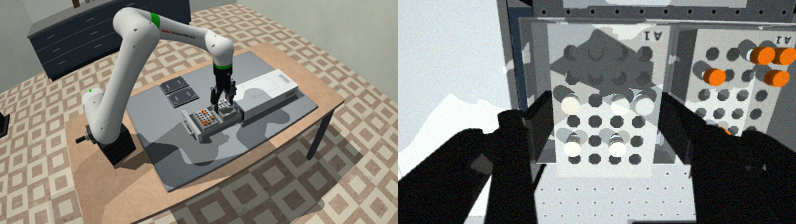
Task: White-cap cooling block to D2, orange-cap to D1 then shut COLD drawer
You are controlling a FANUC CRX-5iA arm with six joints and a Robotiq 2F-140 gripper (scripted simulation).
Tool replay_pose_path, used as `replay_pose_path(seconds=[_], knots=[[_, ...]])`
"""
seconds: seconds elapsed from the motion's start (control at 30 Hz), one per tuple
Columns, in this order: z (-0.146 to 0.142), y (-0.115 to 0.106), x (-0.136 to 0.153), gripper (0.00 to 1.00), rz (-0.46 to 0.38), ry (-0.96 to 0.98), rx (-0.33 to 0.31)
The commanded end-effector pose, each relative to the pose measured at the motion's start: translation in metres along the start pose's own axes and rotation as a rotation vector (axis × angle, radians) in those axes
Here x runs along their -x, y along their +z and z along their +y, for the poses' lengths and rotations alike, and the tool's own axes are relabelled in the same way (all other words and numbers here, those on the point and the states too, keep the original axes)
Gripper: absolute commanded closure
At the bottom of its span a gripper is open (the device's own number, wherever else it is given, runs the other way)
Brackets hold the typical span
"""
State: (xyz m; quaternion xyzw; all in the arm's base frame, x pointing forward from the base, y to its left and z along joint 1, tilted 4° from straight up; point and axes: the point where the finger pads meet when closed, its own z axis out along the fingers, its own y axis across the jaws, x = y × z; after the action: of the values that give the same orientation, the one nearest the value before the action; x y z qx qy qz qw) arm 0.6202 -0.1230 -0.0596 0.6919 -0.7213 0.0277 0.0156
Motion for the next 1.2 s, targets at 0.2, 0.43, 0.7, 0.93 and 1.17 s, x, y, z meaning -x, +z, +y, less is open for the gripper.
replay_pose_path(seconds=[0.2,0.43,0.7,0.93,1.17], knots=[[-0.001,-0.011,0.0,0.9,0.0,0.0,-0.002],[-0.001,-0.02,0.0,0.9,0.0,0.0,-0.002],[-0.001,-0.028,0.0,0.9,0.0,0.0,-0.002],[-0.001,-0.037,0.0,0.9,0.0,0.0,-0.002],[-0.001,-0.044,0.0,0.9,0.0,0.0,-0.002]])
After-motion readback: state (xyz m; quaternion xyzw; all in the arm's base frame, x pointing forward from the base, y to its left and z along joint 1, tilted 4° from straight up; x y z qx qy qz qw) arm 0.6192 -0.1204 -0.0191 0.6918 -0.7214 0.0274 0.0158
